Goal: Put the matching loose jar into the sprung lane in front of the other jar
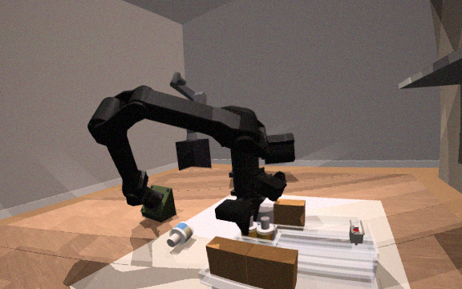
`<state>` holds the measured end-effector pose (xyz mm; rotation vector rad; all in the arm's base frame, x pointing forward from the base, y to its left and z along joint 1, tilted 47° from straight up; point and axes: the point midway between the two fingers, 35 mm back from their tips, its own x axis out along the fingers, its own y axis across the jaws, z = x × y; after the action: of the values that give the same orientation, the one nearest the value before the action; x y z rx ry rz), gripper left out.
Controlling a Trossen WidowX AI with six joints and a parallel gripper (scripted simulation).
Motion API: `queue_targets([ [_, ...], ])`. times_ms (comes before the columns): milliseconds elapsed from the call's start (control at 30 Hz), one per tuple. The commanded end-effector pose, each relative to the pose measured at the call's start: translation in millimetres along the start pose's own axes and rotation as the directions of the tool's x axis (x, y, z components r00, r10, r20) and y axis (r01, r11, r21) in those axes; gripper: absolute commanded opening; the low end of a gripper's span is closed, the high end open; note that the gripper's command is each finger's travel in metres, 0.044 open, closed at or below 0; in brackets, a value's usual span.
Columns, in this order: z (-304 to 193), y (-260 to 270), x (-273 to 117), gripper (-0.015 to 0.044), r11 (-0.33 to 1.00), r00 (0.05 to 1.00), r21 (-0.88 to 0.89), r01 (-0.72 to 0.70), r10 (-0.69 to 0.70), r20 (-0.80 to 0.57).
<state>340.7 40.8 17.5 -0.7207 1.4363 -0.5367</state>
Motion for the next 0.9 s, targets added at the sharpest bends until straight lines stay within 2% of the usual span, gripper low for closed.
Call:
queue_targets([
  [0, 1.5, -1.8, 0.4, 0.0, 1.0, 1.0, 0.005, 0.01, -0.01, 0.01],
  [867, -2.9, -1.7, 0.5, 0.0, 1.0, 1.0, 0.005, 0.01, -0.01, 0.01],
])
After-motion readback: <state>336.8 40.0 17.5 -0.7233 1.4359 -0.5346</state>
